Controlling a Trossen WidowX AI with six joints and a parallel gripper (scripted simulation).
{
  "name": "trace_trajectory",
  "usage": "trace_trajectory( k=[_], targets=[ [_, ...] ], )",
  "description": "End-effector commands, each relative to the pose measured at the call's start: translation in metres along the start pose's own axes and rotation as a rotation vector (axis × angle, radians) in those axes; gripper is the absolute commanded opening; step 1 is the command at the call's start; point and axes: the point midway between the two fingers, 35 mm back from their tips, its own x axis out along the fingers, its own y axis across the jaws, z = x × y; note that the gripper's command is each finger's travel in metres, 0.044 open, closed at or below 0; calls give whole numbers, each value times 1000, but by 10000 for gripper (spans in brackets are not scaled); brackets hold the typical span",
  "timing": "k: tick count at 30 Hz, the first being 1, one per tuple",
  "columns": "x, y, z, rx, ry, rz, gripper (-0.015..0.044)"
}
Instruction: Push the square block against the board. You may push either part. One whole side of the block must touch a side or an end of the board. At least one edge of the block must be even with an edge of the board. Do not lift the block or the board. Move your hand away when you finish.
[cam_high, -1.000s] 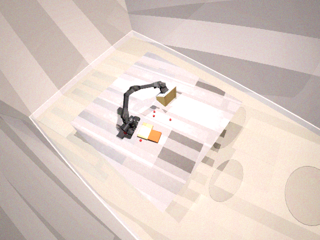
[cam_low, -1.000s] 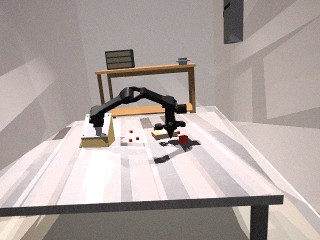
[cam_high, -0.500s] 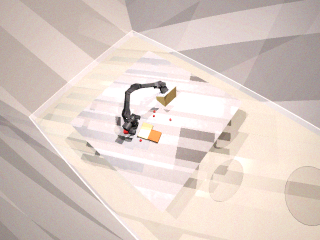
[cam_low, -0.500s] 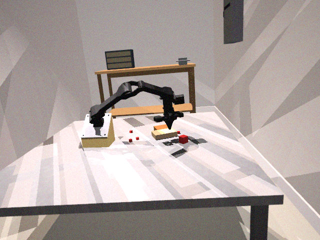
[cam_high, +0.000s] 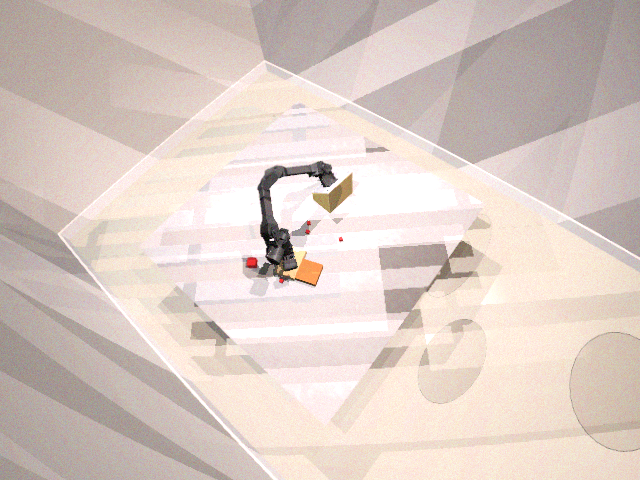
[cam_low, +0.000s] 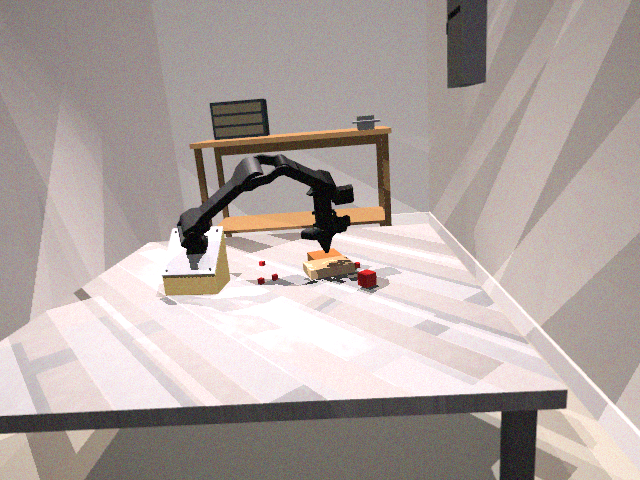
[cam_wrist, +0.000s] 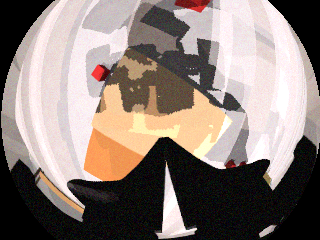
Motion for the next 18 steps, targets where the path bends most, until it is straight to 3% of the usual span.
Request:
trace_trajectory(
  k=[1,18],
  targets=[
    [1,5,-22,-129,7,-2,0],
    [4,10,-109,-707,10,-19,0]
  ],
)
